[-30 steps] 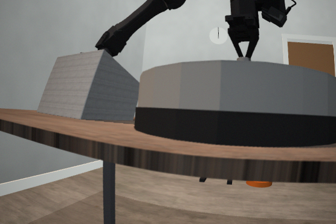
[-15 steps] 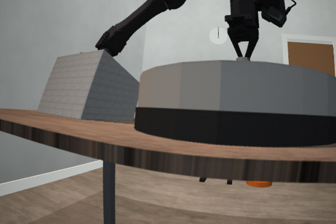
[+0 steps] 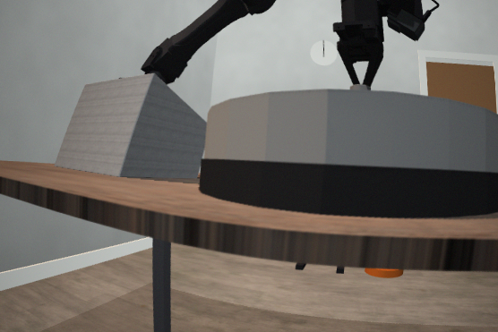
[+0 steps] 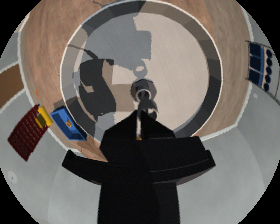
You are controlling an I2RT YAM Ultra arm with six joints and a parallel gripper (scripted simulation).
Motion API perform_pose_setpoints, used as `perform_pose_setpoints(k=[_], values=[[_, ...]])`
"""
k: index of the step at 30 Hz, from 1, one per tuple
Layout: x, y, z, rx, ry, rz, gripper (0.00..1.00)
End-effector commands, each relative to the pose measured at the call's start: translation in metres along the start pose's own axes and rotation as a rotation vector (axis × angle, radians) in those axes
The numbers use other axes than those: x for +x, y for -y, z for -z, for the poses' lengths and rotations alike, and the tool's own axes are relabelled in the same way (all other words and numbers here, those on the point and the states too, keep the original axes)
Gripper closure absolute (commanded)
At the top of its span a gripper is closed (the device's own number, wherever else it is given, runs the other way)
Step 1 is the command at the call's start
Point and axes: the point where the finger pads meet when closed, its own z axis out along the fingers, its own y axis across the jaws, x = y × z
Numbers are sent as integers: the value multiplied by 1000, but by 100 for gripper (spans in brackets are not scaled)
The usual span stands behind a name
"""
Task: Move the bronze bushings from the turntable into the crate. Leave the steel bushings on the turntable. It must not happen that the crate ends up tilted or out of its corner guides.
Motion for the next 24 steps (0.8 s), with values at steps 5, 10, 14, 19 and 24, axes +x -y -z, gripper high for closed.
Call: perform_pose_setpoints(k=[5, 10, 14, 19, 24], values=[[-3, 0, 3, 0, 6, -6, 100], [-5, -3, 3, 1, 11, -1, 100], [-2, -10, 8, 1, 22, 5, 100], [-6, -2, 16, 5, 44, -9, 100], [-6, -2, 16, 5, 43, -8, 100]])
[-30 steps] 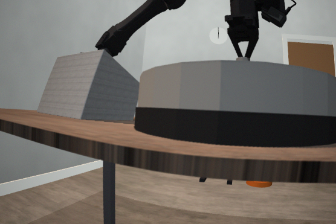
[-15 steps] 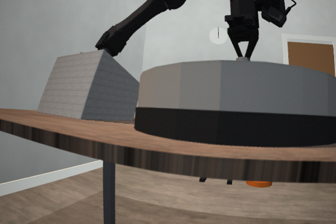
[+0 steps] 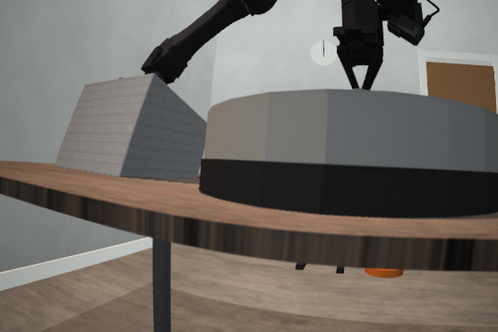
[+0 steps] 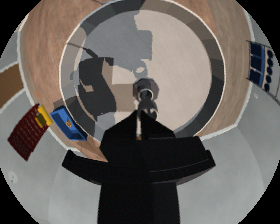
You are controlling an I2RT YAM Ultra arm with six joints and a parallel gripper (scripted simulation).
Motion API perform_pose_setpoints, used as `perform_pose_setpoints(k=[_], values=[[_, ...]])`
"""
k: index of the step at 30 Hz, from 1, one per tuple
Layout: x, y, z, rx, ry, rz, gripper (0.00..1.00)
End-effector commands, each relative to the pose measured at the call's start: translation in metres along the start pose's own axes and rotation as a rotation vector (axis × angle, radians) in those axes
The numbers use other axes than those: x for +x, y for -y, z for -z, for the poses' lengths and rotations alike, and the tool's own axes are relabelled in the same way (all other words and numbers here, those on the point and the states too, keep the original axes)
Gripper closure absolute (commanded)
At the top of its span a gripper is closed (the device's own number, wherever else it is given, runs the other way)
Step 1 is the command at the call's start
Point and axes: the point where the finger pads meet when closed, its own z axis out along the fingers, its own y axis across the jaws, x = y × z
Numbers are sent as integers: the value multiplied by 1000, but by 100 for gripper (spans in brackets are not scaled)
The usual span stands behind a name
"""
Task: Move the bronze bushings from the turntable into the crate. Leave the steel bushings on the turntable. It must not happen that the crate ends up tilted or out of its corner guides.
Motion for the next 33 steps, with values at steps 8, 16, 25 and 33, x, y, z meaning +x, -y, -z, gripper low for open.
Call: perform_pose_setpoints(k=[8, 16, 25, 33], values=[[-8, 3, 22, 7, 55, -8, 100], [-8, 3, 22, 7, 55, -8, 100], [-8, 3, 22, 7, 55, -8, 100], [-4, -5, 2, 3, 34, 4, 100]])
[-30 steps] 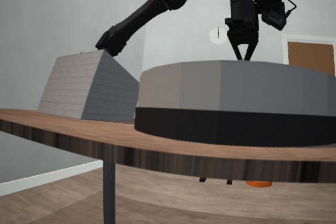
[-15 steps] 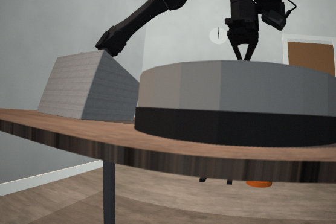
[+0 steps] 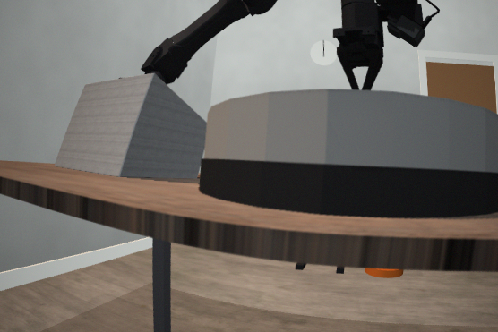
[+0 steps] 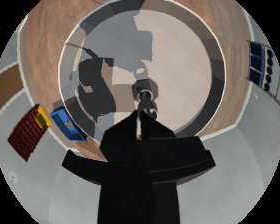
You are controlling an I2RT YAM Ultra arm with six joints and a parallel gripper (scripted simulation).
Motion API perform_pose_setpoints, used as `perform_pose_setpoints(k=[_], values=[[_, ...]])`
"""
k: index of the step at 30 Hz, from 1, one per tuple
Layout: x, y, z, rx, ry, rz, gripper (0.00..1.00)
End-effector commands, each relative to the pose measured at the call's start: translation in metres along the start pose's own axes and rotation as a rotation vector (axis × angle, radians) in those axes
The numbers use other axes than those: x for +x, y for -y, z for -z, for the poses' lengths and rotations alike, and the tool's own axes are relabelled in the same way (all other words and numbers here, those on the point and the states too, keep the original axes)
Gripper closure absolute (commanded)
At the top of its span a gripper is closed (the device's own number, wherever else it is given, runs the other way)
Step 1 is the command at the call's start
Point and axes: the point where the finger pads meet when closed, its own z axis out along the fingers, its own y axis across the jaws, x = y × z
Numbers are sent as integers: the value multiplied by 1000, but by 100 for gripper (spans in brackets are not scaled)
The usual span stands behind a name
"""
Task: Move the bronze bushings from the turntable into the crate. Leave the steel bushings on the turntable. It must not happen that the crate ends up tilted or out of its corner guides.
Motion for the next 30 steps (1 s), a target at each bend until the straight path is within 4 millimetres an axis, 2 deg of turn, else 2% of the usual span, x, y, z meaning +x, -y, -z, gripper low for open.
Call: perform_pose_setpoints(k=[1, 4, 7, 30], values=[[-3, -6, -2, 1, 26, 4, 100], [-1, -4, -14, -2, 10, -1, 100], [-13, 4, 0, 4, 57, -7, 100], [-10, 3, -1, 2, 44, -7, 100]])
